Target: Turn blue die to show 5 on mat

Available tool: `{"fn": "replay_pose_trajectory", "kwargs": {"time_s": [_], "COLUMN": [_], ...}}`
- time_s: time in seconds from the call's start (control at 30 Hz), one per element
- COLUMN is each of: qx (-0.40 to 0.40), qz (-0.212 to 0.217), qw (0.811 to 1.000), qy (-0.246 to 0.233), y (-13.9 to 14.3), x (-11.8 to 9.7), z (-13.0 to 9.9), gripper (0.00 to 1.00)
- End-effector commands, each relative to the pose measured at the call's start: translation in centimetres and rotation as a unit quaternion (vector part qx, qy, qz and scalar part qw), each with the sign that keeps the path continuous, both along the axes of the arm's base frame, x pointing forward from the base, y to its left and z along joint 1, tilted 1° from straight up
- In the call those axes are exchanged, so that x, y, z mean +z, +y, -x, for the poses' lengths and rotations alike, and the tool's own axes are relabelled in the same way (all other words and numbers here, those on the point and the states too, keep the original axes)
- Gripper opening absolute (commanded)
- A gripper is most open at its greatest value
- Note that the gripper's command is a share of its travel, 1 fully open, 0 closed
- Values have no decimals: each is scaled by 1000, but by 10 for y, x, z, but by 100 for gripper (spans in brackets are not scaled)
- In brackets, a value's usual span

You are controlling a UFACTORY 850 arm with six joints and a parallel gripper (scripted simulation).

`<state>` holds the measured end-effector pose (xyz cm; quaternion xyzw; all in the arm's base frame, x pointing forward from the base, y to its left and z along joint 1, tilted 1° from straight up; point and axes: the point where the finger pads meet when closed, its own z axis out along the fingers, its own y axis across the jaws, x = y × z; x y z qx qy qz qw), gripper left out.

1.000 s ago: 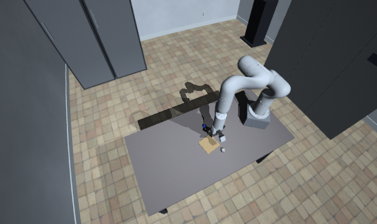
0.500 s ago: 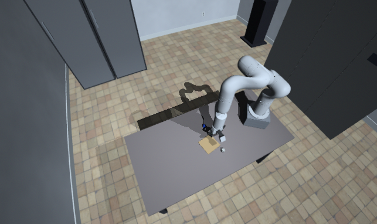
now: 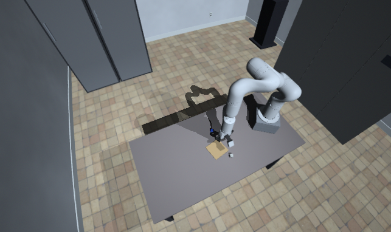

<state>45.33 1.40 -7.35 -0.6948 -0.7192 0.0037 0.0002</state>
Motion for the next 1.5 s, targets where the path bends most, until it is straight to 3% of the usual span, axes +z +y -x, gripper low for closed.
{"fn": "replay_pose_trajectory", "kwargs": {"time_s": [0.0, 1.47], "qx": [0, 0], "qz": [-12, -12], "qw": [1000, 1000], "qy": [-10, -10], "y": [2, 90], "x": [0, 2], "z": [-1, -4], "gripper": [100, 100]}}
